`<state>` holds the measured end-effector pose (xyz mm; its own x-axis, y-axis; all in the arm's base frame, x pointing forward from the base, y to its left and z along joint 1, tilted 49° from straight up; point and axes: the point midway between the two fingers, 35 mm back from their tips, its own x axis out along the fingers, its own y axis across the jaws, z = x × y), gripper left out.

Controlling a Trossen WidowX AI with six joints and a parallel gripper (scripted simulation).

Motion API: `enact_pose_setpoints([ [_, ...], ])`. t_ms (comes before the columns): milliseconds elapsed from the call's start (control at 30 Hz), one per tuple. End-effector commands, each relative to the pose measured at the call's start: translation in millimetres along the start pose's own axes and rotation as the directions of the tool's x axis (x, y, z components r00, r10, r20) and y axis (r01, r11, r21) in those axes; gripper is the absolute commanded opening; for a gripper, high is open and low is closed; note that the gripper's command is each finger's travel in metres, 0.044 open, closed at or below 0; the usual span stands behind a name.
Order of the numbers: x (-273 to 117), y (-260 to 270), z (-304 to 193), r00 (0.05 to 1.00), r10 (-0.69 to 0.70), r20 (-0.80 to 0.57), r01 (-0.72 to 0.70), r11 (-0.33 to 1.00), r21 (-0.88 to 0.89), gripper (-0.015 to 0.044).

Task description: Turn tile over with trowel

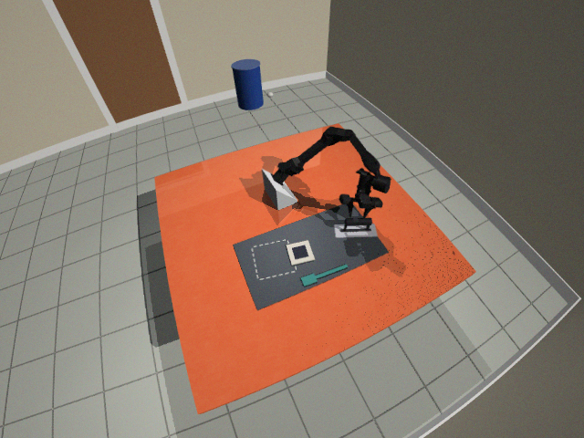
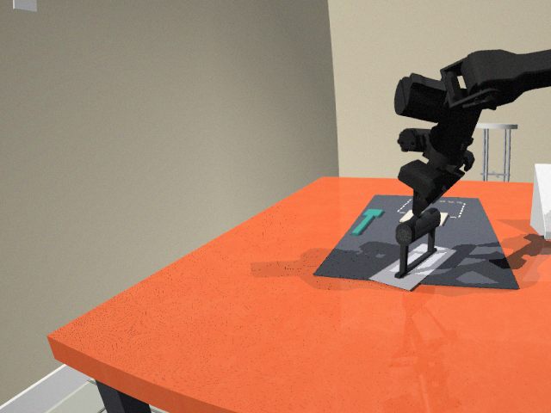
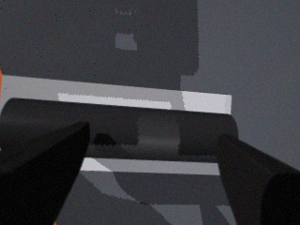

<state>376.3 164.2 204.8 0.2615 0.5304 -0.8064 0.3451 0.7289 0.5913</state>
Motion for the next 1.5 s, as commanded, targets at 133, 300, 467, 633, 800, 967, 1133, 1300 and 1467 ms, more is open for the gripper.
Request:
enact_pose_setpoints([
  [133, -0.7, -7.0, -0.9, 0.996, -0.012, 0.090, 0.034, 0.970, -0.240, 0.0300],
  [300, 0.3, -7.9, -3.3, 0.992, -0.011, 0.126, 0.056, 0.933, -0.355, 0.0300],
  [467, 2.4, -7.7, -7.8, 0.985, -0.004, 0.170, 0.090, 0.861, -0.500, 0.0300],
  [633, 4.1, -7.6, -12.4, 0.977, 0.006, 0.214, 0.133, 0.767, -0.627, 0.0300],
  [800, 5.4, -7.7, -17.1, 0.966, 0.019, 0.257, 0.183, 0.655, -0.733, 0.0300],
  [967, 6.3, -8.0, -21.9, 0.953, 0.035, 0.300, 0.237, 0.528, -0.816, 0.0300],
  [1133, 6.8, -8.5, -26.9, 0.939, 0.054, 0.341, 0.294, 0.390, -0.872, 0.0300],
  [1300, 6.9, -9.2, -31.9, 0.922, 0.075, 0.381, 0.353, 0.247, -0.903, 0.0300],
  [1467, 6.7, -10.2, -36.8, 0.904, 0.097, 0.417, 0.407, 0.108, -0.907, 0.0300],
])
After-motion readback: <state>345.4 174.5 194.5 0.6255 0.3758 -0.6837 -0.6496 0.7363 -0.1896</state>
